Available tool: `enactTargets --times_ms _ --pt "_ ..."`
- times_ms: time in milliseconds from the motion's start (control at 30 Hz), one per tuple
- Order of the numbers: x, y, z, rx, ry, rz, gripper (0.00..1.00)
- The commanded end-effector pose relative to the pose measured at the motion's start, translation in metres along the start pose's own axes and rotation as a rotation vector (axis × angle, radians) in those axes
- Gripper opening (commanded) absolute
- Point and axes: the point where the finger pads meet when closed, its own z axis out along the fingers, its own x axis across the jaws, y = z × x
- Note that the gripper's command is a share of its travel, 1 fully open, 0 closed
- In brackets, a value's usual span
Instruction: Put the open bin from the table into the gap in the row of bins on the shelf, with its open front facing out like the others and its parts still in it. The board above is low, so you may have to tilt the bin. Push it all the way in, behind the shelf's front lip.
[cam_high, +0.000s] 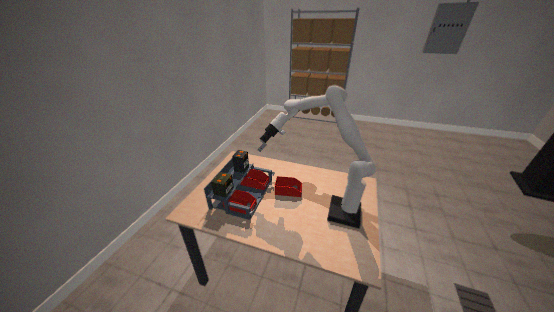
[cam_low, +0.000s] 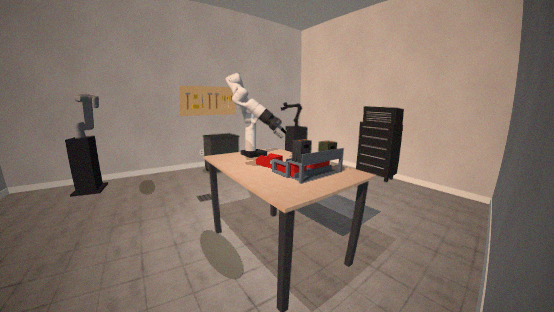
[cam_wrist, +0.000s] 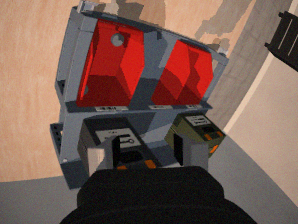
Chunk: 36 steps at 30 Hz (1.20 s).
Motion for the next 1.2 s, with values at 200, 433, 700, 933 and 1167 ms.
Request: enactTargets --times_ms 200,433,700,933,1167 --pt "0.0005 0.0011 -0.0007 -0.001 -0.001 -0.002 1.0" --pt "0.0005 0.0011 -0.0007 -0.001 -0.001 -0.002 1.0" --pt "0.0006 0.001 -0.0006 -0.001 -0.001 -0.002 1.0" --pt "0.0017 -0.0005 0.0007 0.005 -0.002 0.0 1.0" --pt "0.0038 -0.0032 0.0031 0.017 -0.004 0.002 1.0"
